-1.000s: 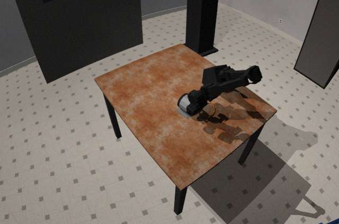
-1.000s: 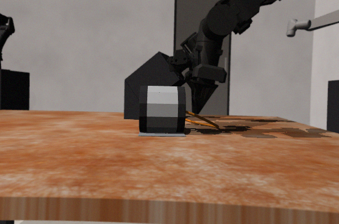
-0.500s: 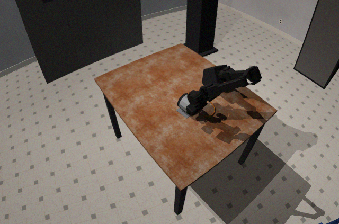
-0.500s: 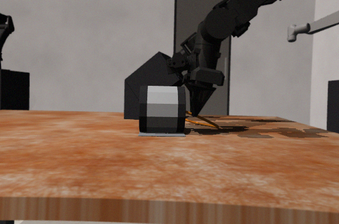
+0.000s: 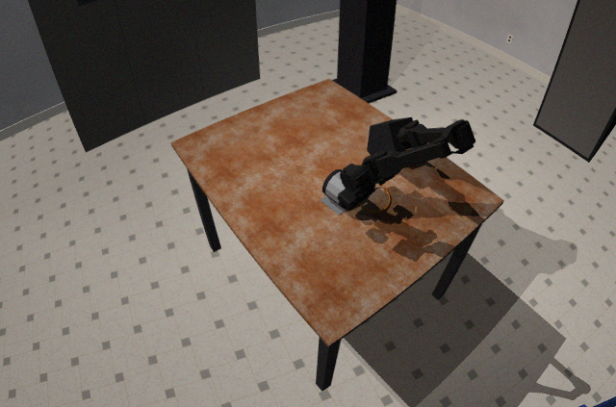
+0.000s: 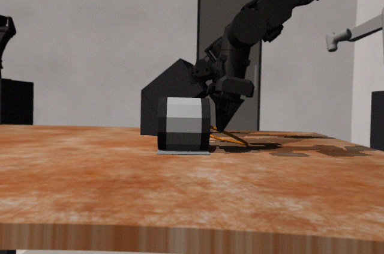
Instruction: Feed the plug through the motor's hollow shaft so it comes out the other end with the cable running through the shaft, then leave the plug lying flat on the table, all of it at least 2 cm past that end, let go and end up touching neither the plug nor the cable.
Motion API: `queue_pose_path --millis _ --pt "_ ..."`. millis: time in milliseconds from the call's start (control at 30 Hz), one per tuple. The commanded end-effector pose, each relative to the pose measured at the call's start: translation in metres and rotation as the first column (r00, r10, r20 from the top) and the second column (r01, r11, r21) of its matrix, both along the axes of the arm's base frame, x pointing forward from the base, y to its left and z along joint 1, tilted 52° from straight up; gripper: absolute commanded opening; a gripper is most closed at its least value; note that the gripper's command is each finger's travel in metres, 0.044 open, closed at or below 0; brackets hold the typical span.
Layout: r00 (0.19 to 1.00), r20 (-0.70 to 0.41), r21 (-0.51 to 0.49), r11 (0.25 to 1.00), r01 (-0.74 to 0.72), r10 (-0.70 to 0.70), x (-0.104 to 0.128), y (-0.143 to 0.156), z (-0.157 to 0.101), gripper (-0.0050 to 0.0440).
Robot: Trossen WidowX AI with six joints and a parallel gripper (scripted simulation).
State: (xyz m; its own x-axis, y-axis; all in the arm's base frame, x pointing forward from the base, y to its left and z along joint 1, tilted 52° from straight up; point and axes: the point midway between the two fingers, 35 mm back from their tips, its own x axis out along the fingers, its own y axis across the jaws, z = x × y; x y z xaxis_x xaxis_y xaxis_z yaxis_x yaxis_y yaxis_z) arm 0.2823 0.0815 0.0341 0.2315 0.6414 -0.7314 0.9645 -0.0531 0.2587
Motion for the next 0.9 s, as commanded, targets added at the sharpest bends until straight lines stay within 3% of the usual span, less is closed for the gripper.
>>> queue_pose_path --millis 0,400,533,700,767,867 --pt "1.000 0.000 0.000 1.000 0.000 0.000 0.000 -0.001 0.000 0.0000" --pt "1.000 -0.007 -0.001 1.000 0.005 -0.005 0.002 -0.006 -0.007 0.0000" --pt "1.000 -0.009 -0.002 1.000 0.008 -0.008 0.001 -0.006 -0.006 0.0096" --pt "1.000 -0.008 -0.002 1.000 0.008 -0.008 0.001 -0.006 -0.004 0.0100" --pt "1.000 -0.008 -0.001 1.000 0.006 -0.006 -0.001 -0.006 0.010 0.0100" --pt "1.000 -0.024 0.000 1.000 0.009 -0.009 -0.003 -0.006 0.000 0.0100"
